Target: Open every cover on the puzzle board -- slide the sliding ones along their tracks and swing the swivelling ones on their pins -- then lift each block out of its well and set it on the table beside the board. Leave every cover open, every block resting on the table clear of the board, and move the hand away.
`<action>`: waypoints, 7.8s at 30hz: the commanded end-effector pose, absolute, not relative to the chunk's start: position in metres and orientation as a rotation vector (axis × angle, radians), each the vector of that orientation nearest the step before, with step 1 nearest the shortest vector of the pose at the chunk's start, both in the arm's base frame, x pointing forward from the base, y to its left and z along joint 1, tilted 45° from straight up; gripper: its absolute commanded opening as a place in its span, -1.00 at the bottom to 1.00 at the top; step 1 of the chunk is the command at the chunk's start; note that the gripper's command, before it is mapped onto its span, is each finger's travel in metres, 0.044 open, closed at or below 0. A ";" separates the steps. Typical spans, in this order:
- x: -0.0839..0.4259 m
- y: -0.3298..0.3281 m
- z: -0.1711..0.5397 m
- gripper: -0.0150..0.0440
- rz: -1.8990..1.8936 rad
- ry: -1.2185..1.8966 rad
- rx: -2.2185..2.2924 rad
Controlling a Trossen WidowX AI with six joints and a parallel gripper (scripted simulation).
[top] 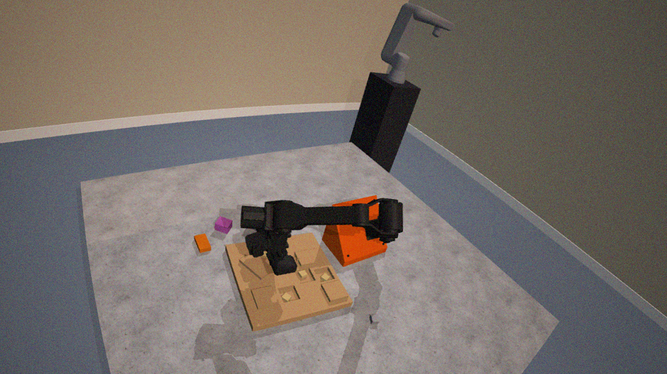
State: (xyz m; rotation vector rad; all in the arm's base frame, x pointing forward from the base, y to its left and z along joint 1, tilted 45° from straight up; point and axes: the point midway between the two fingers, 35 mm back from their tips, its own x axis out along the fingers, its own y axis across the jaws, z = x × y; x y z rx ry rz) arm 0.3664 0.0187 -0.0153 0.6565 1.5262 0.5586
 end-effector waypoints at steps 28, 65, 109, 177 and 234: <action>0.397 0.035 0.001 -0.49 0.564 1.521 0.660; 0.402 0.006 0.033 -0.49 0.561 1.521 0.658; 0.229 0.039 0.089 -0.49 1.657 0.275 -0.964; 0.227 0.074 0.031 -0.49 1.656 0.272 -0.964; 0.230 0.035 0.077 0.00 0.936 1.293 0.238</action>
